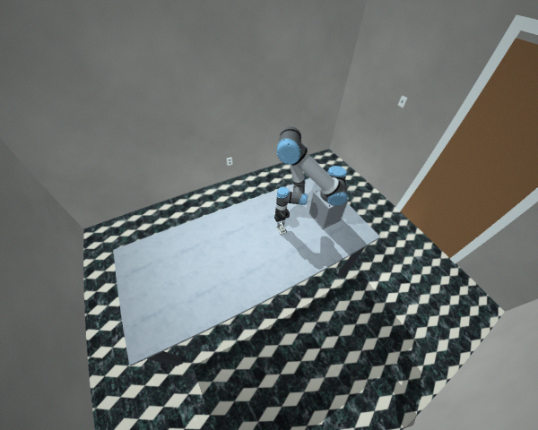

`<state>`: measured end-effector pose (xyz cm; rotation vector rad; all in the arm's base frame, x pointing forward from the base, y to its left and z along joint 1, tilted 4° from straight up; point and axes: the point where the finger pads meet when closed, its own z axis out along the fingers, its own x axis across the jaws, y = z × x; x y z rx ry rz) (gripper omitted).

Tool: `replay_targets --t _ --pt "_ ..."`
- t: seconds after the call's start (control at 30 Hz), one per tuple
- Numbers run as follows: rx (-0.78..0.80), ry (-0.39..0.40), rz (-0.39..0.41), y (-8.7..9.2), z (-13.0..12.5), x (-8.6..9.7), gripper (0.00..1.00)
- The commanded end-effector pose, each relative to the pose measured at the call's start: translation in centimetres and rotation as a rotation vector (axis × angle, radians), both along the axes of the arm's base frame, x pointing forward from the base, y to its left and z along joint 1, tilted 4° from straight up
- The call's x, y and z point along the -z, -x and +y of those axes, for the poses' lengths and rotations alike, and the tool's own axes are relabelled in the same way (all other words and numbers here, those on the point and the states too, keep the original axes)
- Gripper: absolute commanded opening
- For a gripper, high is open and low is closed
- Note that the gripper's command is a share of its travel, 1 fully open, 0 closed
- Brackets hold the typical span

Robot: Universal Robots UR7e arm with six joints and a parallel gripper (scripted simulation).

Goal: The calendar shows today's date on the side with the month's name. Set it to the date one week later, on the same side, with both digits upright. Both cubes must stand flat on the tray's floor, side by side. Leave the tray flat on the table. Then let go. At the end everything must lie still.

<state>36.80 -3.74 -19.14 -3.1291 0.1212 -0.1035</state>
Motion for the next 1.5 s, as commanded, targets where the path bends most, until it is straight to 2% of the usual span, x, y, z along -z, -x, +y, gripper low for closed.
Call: replay_targets --t 0.0,0.43,0.77,0.83,1.27,1.47 --pt "0.000 0.001 -0.001 0.0 0.0 0.0 0.60" --pt "0.000 0.001 -0.001 0.0 0.0 -1.2 0.60" --pt "0.000 0.001 -0.001 0.2 0.0 -4.0 0.60" --pt "0.000 0.001 -0.001 0.2 0.0 -4.0 0.60" --pt "0.000 0.001 -0.001 0.5 -0.1 -8.1 0.60" --pt "0.000 0.001 -0.001 0.6 -0.1 -9.0 0.60"
